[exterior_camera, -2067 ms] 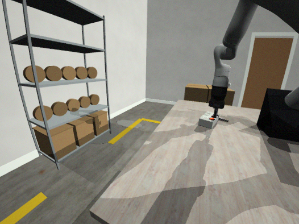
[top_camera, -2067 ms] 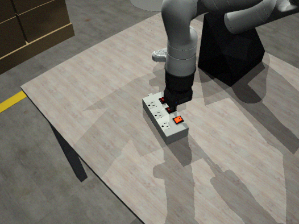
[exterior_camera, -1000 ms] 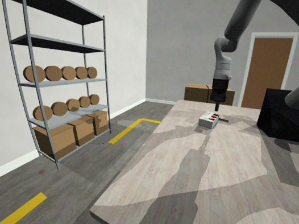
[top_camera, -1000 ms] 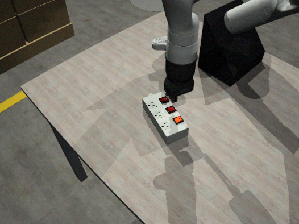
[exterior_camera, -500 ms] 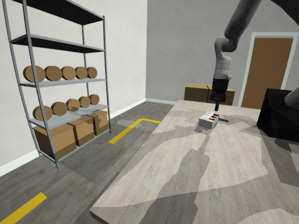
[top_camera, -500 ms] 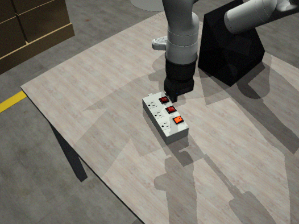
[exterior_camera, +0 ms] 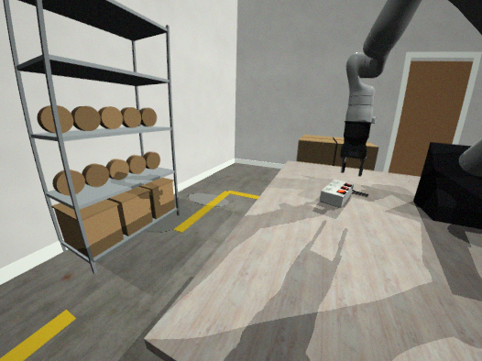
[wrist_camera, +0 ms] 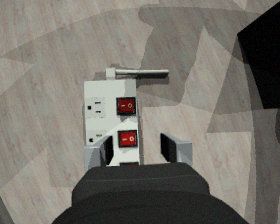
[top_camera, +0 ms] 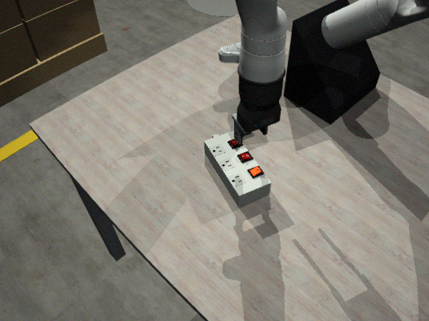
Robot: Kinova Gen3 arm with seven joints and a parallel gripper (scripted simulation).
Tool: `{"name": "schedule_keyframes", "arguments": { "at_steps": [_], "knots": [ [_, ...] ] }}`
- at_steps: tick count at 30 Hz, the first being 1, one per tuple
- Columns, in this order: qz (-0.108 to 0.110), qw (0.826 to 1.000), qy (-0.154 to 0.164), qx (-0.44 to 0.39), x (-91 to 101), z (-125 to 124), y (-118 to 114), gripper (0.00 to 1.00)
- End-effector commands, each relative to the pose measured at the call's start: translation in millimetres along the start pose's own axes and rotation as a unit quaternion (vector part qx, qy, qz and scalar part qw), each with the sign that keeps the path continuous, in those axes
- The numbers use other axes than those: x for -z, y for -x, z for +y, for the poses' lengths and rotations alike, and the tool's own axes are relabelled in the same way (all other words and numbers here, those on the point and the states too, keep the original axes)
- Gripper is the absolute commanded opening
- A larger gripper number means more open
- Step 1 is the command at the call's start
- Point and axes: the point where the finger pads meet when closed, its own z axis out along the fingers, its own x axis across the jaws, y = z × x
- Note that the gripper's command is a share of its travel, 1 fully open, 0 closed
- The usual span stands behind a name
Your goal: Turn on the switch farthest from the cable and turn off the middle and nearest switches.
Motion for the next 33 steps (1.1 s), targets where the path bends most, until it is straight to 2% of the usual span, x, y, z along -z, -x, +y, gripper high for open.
{"name": "schedule_keyframes", "arguments": {
  "at_steps": [1, 9, 11, 15, 33],
  "knots": [
    [-0.009, 1.000, 0.001, 0.002, 18.1, 1.2, 5.2, 1.00],
    [-0.009, 1.000, 0.001, 0.002, 64.8, 1.2, 4.4, 1.00],
    [-0.009, 1.000, 0.001, 0.002, 64.8, 1.2, 4.4, 1.00],
    [-0.009, 1.000, 0.001, 0.002, 78.9, 1.1, 4.1, 1.00],
    [-0.009, 1.000, 0.001, 0.002, 82.9, 1.1, 4.0, 1.00]
  ]
}}
